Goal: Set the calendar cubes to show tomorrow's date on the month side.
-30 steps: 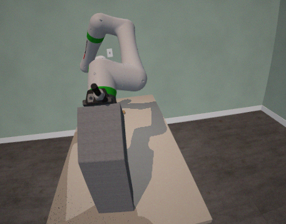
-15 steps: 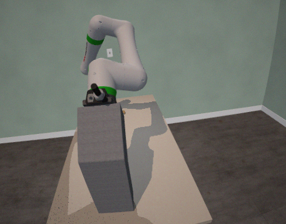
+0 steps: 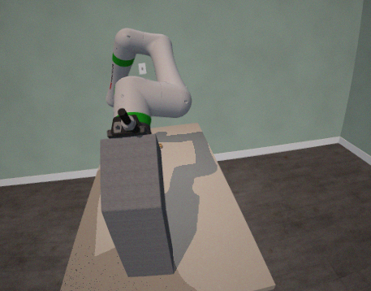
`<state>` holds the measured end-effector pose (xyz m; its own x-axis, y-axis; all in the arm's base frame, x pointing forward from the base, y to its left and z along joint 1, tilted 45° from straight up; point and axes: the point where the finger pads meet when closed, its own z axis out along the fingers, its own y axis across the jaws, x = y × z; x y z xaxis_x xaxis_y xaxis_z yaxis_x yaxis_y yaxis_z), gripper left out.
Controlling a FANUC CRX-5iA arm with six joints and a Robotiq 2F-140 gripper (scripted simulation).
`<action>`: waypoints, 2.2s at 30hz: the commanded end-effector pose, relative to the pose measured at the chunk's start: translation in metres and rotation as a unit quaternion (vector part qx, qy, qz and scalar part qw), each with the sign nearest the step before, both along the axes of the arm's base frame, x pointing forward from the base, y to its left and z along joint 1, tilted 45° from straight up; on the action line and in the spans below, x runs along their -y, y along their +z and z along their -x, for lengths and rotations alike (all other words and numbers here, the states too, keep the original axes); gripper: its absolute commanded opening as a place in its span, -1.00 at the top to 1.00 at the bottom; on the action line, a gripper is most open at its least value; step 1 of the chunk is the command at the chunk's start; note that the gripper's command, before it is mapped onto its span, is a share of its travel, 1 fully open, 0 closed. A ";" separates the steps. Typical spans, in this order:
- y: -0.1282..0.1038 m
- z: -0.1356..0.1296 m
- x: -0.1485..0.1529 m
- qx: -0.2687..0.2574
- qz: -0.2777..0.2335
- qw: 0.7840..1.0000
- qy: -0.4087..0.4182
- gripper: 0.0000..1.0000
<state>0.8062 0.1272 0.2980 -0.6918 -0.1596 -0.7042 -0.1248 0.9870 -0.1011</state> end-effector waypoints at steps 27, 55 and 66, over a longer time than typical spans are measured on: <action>-0.009 -0.010 0.000 0.000 0.000 1.000 0.000 0.49; -0.010 -0.011 0.000 0.000 0.000 1.000 0.000 0.49; -0.012 -0.013 0.000 0.000 0.000 1.000 0.000 0.49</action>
